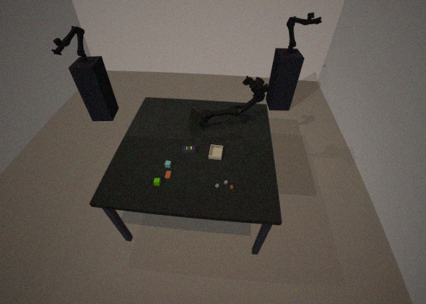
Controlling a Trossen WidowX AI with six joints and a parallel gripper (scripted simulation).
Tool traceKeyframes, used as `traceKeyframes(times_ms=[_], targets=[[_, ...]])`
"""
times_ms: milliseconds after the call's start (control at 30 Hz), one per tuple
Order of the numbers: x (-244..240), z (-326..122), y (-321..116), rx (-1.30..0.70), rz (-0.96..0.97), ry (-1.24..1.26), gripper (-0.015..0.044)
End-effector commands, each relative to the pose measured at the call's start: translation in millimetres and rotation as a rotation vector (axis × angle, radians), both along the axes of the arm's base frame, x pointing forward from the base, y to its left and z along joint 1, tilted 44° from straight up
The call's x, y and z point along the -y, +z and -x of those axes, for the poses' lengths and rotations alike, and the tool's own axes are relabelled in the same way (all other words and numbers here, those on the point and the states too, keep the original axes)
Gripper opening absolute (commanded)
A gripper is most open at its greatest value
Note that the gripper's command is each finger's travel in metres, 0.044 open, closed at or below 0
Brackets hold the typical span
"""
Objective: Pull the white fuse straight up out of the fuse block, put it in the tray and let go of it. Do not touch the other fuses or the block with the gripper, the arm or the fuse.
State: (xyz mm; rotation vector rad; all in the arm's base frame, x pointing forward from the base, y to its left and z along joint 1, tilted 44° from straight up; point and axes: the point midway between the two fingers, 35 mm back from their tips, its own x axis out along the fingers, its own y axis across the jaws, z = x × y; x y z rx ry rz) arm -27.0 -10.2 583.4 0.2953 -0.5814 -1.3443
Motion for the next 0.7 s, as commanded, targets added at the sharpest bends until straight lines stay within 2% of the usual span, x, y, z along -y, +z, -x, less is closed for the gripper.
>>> traceKeyframes(times_ms=[0,100,367,667], targets=[[1,-1,0,-0.003,-0.003,0.002,0.0139],[22,-11,-4,-0.049,-0.047,0.036,0.0062],[125,-81,-44,-0.318,-0.279,0.250,0.0062],[208,-181,-135,-0.652,-0.506,0.564,0.0062]])
